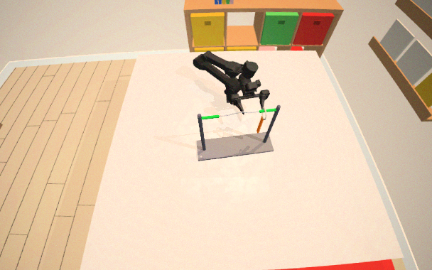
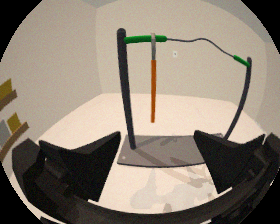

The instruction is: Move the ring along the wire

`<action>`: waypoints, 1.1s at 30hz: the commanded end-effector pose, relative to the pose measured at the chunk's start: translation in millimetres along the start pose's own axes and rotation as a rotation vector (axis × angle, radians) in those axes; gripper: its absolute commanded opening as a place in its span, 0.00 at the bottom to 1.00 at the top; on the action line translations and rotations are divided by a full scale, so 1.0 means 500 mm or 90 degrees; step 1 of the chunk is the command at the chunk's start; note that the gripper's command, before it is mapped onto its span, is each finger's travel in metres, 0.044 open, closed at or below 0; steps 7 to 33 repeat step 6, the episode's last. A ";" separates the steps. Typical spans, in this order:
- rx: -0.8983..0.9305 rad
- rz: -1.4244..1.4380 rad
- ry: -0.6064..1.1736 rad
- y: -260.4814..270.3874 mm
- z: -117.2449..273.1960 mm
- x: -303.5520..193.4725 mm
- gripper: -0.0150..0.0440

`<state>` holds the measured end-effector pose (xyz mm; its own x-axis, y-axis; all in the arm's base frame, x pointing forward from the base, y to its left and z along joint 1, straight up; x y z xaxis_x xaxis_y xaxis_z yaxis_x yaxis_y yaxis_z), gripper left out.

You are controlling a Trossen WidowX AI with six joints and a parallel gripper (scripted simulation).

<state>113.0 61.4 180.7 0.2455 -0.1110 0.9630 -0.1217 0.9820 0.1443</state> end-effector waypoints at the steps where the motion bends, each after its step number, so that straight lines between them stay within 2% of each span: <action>1: -0.004 -0.003 0.000 -0.001 0.000 0.000 1.00; 33: -0.004 -0.003 0.000 -0.001 0.000 0.000 1.00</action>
Point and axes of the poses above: the point midway between the two fingers, 35 mm back from their tips, its own z axis back along the fingers, its own y axis across the jaws, x = y × z, the point moved 8 cm from there along z, back along the fingers, and after that the axes turned 8 degrees about -z, right-handed, at the moved point
